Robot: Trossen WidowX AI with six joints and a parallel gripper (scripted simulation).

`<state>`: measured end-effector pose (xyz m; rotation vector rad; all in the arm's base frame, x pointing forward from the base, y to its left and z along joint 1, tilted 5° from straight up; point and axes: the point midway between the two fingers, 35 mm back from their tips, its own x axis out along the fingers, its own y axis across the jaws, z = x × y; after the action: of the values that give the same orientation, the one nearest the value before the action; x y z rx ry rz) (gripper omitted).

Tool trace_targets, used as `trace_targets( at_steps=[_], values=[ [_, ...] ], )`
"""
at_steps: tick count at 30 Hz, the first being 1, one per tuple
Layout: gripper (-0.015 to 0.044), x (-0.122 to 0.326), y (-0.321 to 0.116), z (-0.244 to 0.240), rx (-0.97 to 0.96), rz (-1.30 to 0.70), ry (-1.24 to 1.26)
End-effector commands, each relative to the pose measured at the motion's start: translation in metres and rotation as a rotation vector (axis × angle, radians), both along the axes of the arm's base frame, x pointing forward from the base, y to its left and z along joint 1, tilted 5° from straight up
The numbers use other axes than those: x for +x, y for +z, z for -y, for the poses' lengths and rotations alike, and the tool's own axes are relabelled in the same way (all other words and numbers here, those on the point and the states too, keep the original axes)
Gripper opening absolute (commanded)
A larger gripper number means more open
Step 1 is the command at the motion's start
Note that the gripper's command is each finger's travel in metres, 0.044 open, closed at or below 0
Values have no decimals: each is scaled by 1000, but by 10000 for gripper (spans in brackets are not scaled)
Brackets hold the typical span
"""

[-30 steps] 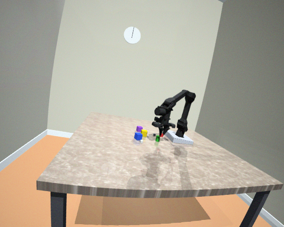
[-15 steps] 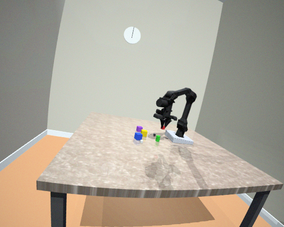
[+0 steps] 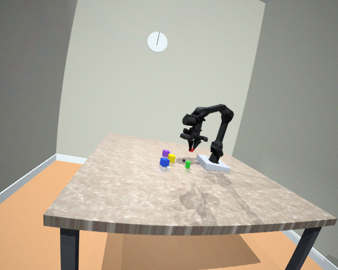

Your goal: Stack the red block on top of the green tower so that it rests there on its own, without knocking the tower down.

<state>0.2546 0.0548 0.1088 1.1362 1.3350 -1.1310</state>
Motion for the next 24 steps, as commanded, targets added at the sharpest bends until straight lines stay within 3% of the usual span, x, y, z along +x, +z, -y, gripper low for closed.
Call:
trace_targets(
  at_steps=[1, 24],
  values=[
    [0, -1, -2, 5, -2, 0, 6],
    [0, -6, -71, -3, -2, 0, 6]
  ],
)
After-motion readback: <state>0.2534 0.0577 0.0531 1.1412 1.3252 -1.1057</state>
